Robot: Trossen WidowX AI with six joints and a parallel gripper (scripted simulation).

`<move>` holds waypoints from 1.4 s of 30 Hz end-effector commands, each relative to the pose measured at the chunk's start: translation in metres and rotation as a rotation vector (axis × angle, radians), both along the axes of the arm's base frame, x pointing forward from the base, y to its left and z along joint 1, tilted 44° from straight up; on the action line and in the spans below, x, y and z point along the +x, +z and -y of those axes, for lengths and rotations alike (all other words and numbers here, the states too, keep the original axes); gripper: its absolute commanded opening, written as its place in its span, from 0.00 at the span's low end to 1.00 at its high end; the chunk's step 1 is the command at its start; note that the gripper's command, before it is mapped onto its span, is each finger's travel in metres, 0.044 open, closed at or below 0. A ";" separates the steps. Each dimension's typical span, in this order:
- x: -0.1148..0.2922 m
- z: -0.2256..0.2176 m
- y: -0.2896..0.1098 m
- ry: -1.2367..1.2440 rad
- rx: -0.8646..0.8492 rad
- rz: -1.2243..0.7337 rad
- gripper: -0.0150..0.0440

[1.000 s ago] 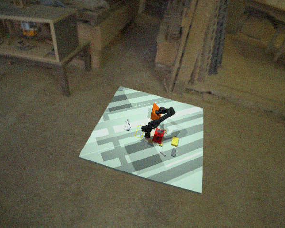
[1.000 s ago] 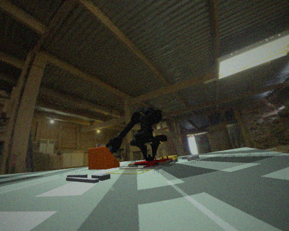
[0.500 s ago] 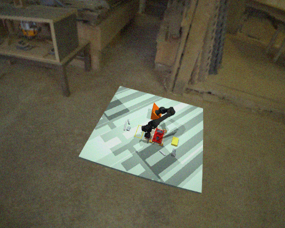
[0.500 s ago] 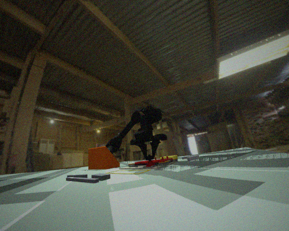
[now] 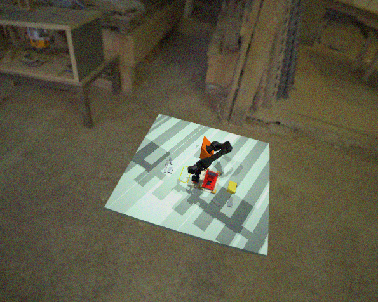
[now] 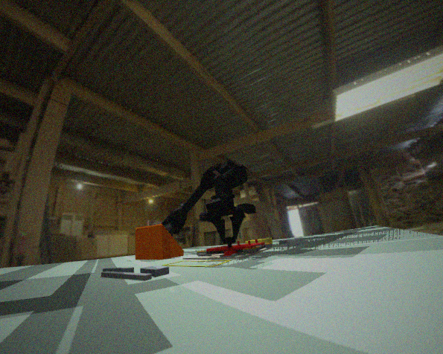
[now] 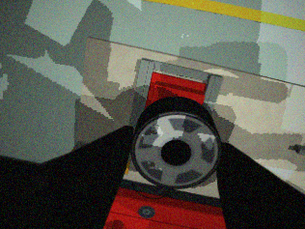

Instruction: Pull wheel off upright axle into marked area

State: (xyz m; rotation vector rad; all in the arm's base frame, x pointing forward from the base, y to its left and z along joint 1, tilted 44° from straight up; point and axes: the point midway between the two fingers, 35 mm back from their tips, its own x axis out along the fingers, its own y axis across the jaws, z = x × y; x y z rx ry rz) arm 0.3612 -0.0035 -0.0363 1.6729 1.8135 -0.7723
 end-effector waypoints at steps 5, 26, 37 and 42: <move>0.000 0.004 0.003 -0.001 -0.004 0.004 0.25; 0.001 0.009 0.008 -0.003 -0.003 0.004 0.25; 0.001 0.011 0.011 -0.004 -0.003 0.004 0.25; 0.001 0.012 0.012 -0.004 -0.003 0.004 0.25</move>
